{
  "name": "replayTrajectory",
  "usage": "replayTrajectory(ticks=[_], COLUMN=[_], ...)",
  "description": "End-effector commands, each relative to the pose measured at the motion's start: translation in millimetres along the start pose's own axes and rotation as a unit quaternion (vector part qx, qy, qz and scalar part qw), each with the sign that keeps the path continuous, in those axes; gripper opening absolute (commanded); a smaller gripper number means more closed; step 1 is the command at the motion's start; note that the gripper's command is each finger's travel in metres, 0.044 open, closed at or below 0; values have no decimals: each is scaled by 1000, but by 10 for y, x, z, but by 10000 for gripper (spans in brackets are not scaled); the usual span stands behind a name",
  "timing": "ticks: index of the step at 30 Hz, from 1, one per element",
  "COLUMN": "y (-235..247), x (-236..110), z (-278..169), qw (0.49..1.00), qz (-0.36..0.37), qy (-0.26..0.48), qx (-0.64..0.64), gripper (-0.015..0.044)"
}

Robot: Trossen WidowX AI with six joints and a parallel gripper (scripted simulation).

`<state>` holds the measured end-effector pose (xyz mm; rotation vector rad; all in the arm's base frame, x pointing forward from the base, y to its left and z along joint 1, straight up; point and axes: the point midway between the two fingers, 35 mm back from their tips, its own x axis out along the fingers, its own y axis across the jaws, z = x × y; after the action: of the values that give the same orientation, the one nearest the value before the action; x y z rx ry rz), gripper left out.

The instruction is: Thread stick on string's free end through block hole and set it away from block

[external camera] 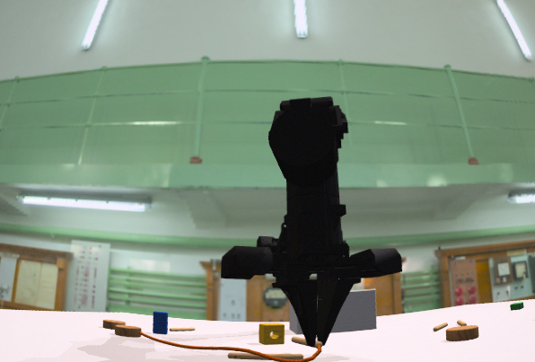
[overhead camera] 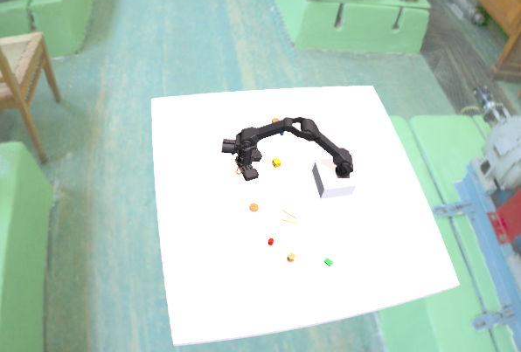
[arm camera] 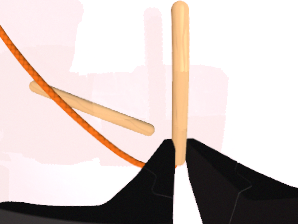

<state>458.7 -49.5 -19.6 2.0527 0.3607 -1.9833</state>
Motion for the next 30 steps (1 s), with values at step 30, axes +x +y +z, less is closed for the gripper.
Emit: replayTrajectory(ticks=[30], y=[-2], x=[5], z=[329], qw=[1000], qz=[2], qy=[-1], qx=[2], gripper=[0])
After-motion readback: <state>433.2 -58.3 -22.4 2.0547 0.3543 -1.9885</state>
